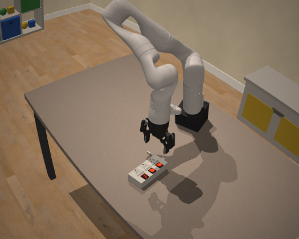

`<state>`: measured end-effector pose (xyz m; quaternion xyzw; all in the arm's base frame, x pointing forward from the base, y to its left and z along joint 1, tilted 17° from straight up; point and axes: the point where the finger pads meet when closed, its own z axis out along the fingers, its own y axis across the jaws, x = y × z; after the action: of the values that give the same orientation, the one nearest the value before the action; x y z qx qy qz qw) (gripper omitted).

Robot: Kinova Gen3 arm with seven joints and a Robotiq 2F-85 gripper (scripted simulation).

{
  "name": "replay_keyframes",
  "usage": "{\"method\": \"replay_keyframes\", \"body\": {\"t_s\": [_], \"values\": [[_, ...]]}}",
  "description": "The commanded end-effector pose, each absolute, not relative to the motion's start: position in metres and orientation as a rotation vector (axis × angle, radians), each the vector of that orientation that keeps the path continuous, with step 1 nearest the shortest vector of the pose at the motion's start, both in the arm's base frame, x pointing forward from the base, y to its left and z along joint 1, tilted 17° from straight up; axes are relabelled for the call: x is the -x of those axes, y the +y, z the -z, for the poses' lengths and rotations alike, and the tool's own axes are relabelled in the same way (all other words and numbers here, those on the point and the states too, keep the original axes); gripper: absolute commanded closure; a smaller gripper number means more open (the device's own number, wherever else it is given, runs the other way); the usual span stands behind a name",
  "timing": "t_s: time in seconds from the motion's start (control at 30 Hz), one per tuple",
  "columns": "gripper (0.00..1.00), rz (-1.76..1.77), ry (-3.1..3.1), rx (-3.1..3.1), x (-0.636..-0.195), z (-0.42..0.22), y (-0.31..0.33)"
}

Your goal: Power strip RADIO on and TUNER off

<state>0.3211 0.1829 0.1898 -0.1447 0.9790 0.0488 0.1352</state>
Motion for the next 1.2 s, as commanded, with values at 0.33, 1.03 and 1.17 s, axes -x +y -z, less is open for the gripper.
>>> {"method": "replay_keyframes", "body": {"t_s": [0.33, 1.03, 1.17], "values": [[0.0, -0.135, 2.827, 0.386, -0.324, -0.209, 0.175], [0.0, -0.135, 2.827, 0.386, -0.324, -0.209, 0.175], [0.0, -0.135, 2.827, 0.386, -0.324, -0.209, 0.175]]}}
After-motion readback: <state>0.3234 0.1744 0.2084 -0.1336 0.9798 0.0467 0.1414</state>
